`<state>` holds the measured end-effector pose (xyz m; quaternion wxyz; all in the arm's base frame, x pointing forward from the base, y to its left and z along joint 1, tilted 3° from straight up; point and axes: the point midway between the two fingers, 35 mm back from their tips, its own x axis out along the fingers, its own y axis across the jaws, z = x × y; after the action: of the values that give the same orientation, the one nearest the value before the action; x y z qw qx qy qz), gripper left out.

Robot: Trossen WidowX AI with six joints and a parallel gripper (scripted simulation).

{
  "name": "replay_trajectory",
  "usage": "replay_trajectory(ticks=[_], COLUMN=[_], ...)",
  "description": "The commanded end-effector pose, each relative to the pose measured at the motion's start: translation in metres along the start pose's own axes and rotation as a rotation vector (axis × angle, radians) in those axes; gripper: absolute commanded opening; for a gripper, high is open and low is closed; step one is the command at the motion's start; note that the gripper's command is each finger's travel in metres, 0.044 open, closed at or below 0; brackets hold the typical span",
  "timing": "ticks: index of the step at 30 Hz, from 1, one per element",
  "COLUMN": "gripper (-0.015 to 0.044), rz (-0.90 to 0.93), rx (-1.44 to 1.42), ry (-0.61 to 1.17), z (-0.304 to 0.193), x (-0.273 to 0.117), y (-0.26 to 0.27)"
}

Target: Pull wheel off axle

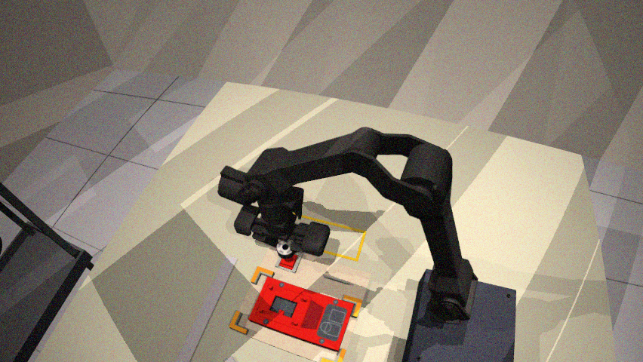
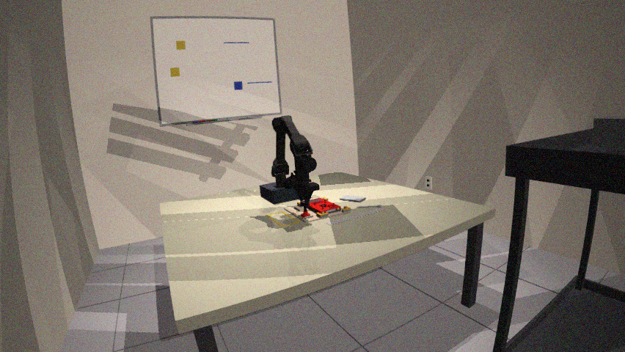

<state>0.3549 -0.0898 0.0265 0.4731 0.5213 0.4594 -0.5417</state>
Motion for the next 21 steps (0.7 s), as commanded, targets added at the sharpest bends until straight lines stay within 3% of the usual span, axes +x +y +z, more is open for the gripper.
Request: replay_trajectory(ticks=[1,21], gripper=[0.0000,0.0000], rz=[0.006,0.005], rx=[-0.001,-0.001], ry=[0.001,0.002], z=[0.000,0.000], x=[-0.003,-0.017], y=[0.002,0.001])
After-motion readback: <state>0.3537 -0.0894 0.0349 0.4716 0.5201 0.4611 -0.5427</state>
